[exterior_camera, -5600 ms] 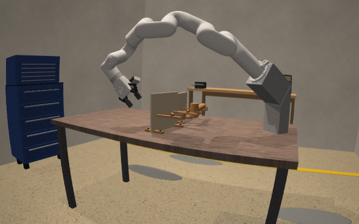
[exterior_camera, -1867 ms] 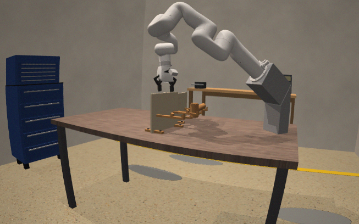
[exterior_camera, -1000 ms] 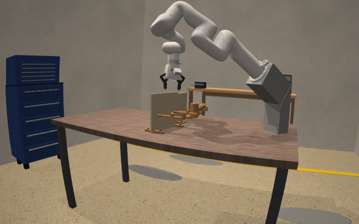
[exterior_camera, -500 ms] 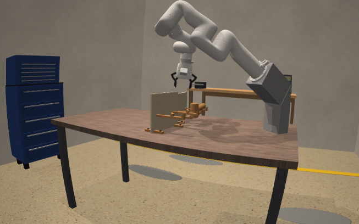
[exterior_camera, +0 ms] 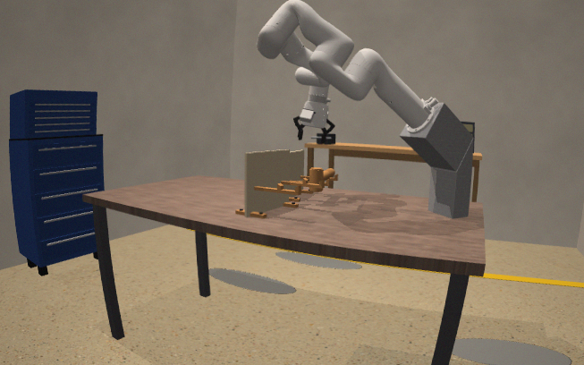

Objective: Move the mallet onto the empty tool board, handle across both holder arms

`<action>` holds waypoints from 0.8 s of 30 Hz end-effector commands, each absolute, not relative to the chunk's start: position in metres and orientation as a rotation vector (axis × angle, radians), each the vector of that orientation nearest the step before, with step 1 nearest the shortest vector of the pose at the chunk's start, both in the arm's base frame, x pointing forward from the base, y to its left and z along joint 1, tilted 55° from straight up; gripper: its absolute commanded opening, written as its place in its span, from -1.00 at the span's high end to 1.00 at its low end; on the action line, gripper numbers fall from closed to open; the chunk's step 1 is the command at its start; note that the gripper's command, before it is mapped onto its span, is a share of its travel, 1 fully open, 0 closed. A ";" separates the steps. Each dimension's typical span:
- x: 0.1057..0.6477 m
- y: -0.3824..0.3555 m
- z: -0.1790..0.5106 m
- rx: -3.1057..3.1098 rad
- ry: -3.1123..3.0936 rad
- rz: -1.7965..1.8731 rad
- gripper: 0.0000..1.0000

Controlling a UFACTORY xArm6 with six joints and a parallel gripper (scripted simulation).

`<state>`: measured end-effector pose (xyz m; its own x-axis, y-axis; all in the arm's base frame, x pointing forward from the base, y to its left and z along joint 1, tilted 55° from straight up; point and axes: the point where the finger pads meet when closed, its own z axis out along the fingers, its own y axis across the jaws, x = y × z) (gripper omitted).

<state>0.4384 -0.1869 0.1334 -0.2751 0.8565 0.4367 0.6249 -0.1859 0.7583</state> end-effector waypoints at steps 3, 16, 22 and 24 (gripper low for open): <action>0.426 -0.189 0.121 1.832 1.764 1.452 -1.00; 0.420 -0.180 0.115 1.858 1.786 1.445 -1.00; 0.420 -0.160 0.104 1.848 1.864 1.430 -1.00; 0.419 -0.141 0.093 1.835 1.943 1.414 -1.00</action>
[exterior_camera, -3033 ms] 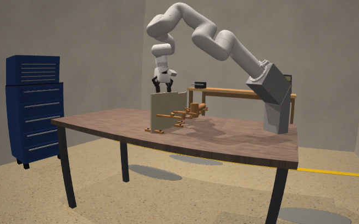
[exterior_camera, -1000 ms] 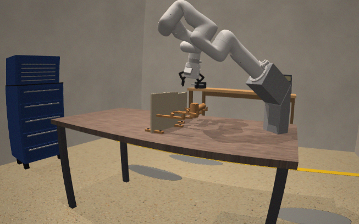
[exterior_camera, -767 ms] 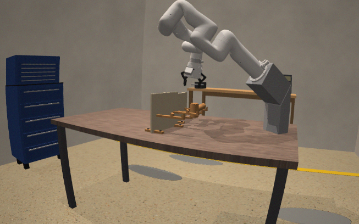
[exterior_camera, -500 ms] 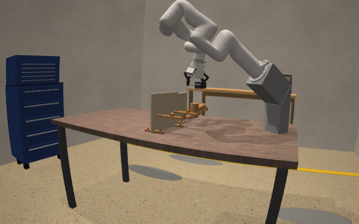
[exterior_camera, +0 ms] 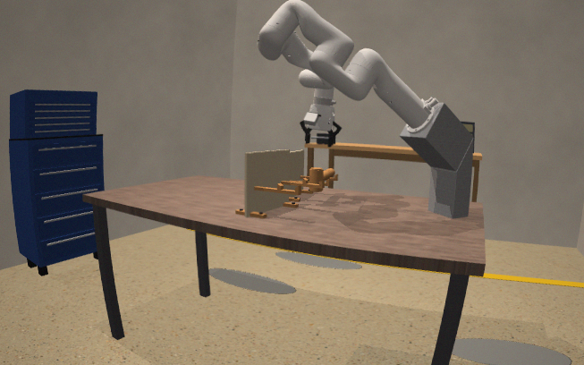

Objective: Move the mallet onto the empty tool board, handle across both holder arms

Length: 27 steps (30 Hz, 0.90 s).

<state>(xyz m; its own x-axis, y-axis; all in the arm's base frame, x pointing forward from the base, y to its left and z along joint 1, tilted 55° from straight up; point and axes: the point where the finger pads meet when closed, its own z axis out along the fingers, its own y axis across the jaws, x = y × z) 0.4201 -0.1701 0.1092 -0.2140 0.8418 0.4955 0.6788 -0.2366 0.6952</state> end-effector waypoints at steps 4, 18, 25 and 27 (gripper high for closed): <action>0.418 -0.131 0.087 1.827 1.985 1.404 -1.00; 0.456 -0.098 0.052 1.827 1.985 1.404 -1.00; 0.479 -0.077 0.031 1.827 1.985 1.404 -1.00; 0.479 -0.077 0.031 1.827 1.985 1.404 -1.00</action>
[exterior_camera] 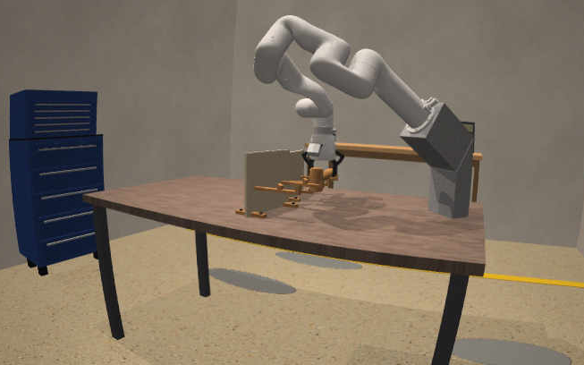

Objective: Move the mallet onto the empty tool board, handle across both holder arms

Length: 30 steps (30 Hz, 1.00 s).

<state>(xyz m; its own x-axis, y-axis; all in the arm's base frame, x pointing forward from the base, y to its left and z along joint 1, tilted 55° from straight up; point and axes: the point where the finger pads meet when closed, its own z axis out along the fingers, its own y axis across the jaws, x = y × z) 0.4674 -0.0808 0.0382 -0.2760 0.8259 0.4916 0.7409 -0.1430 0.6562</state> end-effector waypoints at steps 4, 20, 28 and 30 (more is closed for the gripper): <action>0.479 -0.077 0.031 1.827 1.985 1.404 -1.00; 0.479 -0.077 0.031 1.827 1.985 1.404 1.00; 0.479 -0.077 0.031 1.827 1.985 1.404 1.00; 0.479 -0.077 0.031 1.827 1.985 1.404 1.00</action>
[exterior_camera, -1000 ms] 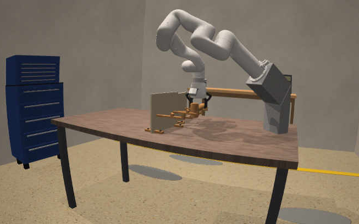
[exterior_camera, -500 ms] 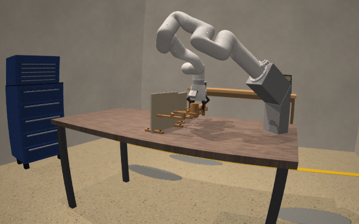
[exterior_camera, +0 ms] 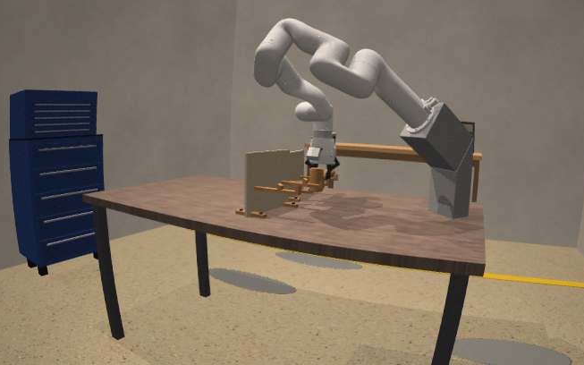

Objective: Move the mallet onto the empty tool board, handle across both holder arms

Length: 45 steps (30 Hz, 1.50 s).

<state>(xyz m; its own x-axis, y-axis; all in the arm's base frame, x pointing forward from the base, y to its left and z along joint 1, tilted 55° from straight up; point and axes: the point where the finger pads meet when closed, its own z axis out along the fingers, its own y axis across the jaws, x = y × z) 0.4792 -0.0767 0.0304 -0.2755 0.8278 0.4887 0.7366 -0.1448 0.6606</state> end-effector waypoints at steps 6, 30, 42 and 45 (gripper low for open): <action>0.479 -0.077 0.031 1.827 1.985 1.404 1.00; 0.418 -0.131 0.087 1.827 1.985 1.404 1.00; 0.417 -0.079 0.121 1.864 2.073 1.324 1.00; 0.415 -0.065 0.131 1.871 2.090 1.301 1.00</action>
